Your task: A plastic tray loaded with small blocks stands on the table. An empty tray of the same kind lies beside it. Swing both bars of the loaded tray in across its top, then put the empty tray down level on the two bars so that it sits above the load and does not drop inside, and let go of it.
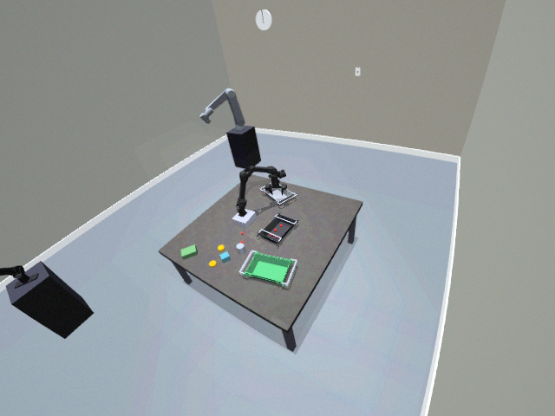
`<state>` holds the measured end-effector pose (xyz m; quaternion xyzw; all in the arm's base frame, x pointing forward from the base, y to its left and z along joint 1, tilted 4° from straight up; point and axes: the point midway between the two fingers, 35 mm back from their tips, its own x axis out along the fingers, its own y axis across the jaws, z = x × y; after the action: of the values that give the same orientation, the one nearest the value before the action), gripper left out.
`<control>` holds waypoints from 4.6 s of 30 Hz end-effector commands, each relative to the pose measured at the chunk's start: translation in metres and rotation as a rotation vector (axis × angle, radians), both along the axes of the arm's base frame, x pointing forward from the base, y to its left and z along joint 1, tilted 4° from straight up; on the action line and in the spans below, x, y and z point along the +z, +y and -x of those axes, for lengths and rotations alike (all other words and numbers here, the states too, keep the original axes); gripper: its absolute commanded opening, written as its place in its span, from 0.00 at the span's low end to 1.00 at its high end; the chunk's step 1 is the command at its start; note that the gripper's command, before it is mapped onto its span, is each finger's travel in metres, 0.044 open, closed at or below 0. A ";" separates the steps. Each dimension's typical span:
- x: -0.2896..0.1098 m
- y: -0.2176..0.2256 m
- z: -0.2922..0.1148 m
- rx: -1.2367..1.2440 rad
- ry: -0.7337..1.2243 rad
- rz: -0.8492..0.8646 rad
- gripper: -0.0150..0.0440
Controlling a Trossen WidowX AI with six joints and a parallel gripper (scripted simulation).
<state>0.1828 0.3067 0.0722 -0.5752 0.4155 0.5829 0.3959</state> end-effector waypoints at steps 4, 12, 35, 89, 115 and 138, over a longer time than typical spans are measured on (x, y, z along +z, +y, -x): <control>-0.016 0.023 0.099 0.750 0.036 -0.026 1.00; -0.018 0.023 0.110 0.840 0.040 -0.029 1.00; -0.102 0.022 0.113 0.840 0.040 -0.029 1.00; -0.102 0.022 0.113 0.840 0.040 -0.029 0.29; -0.023 0.024 0.109 0.840 0.040 -0.029 0.25; 0.073 0.024 0.104 0.840 0.039 -0.029 0.25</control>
<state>0.0778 0.3297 0.1312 -0.6776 0.1537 0.7098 0.1158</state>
